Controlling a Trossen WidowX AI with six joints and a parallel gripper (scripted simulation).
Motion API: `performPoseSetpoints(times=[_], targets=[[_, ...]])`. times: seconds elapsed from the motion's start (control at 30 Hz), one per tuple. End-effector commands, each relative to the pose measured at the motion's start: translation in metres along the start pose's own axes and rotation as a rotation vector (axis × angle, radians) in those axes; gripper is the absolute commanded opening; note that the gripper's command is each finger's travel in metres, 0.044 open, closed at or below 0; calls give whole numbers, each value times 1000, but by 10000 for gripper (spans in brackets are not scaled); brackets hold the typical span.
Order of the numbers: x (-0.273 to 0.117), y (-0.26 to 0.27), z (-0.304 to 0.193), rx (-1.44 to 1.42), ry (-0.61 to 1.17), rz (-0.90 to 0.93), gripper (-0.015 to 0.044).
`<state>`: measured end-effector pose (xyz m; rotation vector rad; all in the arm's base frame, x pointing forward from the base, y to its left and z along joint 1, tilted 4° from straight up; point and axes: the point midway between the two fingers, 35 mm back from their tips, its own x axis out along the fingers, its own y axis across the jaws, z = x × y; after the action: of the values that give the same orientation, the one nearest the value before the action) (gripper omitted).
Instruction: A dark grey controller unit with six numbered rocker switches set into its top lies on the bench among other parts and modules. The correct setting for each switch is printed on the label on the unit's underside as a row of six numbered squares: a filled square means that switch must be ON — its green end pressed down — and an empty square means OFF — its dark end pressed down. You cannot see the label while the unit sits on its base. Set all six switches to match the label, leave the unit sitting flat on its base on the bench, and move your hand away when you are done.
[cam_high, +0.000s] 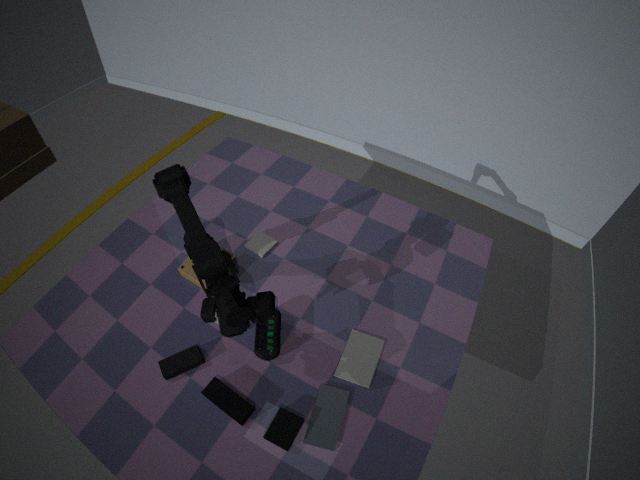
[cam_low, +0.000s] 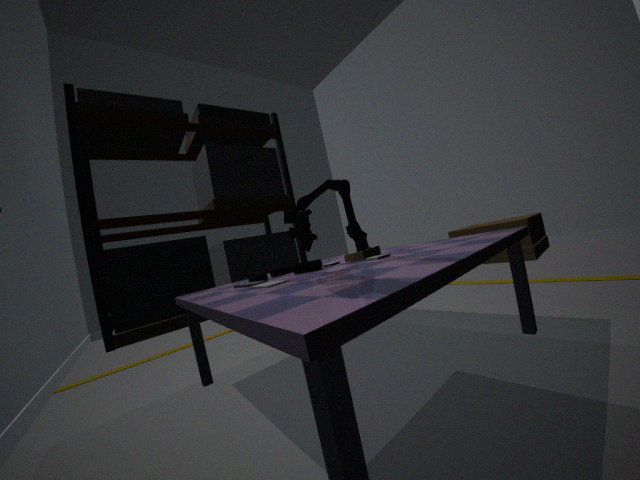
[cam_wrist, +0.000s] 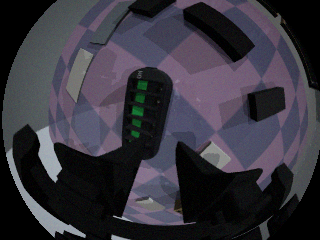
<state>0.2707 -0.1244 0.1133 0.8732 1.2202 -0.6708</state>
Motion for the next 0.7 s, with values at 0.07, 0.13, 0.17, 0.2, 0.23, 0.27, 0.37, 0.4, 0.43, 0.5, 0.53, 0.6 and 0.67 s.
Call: performPoseSetpoints(times=[0.07, 0.13, 0.17, 0.2, 0.23, 0.27, 0.37, 0.4, 0.43, 0.5, 0.53, 0.6, 0.67], targets=[[-9, 1, -2, 5, 4, -5, 289], [-9, 1, -2, 5, 4, -5, 289], [-9, 1, -2, 5, 4, -5, 263], [-9, 1, -2, 5, 4, -5, 236], [-9, 1, -2, 5, 4, -5, 210], [-9, 1, -2, 5, 4, -5, 184], [-9, 1, -2, 5, 4, -5, 105], [-9, 1, -2, 5, 4, -5, 79], [-9, 1, -2, 5, 4, -5, 53], [-9, 1, -2, 5, 4, -5, 0], [-9, 1, -2, 5, 4, -5, 0], [-9, 1, -2, 5, 4, -5, 0], [-9, 1, -2, 5, 4, -5, 0]])
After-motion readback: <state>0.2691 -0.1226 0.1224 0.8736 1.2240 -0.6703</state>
